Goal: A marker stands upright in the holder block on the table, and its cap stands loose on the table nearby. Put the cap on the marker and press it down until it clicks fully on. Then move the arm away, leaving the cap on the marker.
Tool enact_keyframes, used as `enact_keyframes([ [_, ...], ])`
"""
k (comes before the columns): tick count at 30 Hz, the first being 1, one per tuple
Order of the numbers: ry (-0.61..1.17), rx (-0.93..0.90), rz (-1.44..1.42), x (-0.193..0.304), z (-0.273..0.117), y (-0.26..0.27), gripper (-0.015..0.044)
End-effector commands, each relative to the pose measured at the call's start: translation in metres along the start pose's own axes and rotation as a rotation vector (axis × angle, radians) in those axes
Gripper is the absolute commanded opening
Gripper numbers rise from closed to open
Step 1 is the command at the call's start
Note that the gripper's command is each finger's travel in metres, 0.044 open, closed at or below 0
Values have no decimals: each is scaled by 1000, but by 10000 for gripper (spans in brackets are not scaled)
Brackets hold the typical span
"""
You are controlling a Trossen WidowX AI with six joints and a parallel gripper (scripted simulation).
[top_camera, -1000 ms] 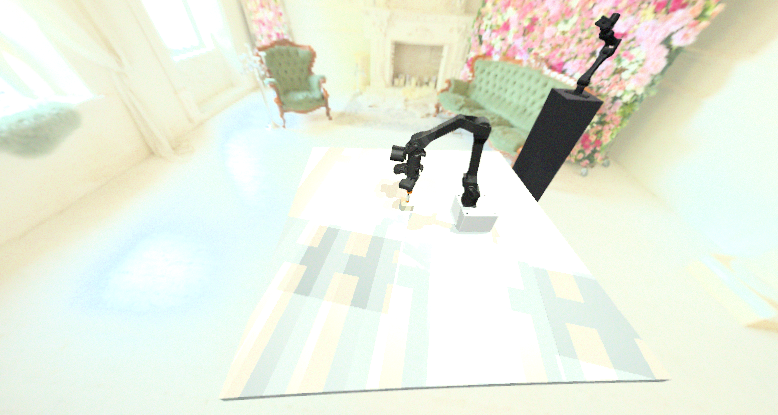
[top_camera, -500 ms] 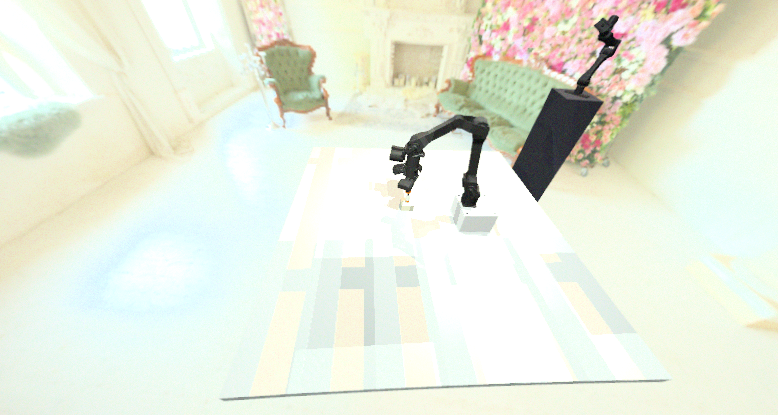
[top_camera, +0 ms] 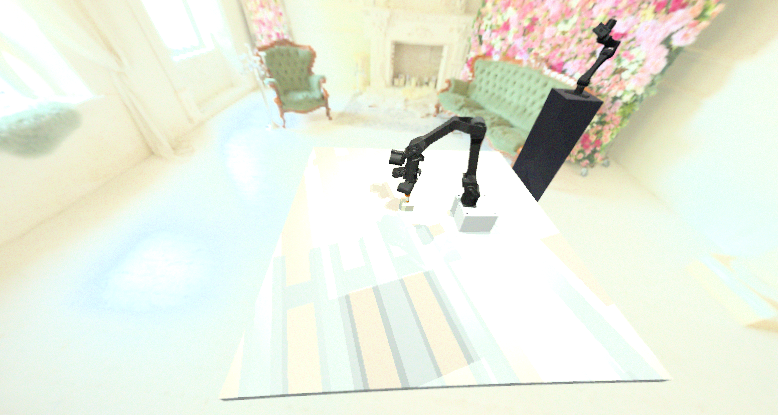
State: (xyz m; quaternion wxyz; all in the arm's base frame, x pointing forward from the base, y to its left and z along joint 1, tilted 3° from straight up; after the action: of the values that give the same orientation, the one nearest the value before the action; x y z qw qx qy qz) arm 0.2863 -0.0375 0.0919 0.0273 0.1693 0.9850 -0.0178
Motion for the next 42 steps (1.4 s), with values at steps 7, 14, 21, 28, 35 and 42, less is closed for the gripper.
enact_keyframes([
  [7, 5, 5, -5, 3, 21, -1, 0],
  [14, 5, 5, -5, 3, 27, -1, 0],
  [21, 4, 5, 0, 2, 25, -1, 184],
  [28, 4, 5, 0, 2, 25, -1, 368],
  [35, 3, 5, 0, -1, -2, 0, 440],
  [42, 3, 4, 0, 2, -50, 0, 440],
])
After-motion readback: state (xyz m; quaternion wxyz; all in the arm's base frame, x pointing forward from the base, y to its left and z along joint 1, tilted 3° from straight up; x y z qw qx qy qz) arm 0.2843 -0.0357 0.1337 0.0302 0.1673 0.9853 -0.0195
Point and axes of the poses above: the point midway between the two fingers, 35 mm back from their tips, its own z axis out along the fingers, its own y axis across the jaws, x = y × z, the point moved 6 cm from there along -z, back along the fingers, and after that the axes turned 2 degrees about z, right-handed, at the moved point
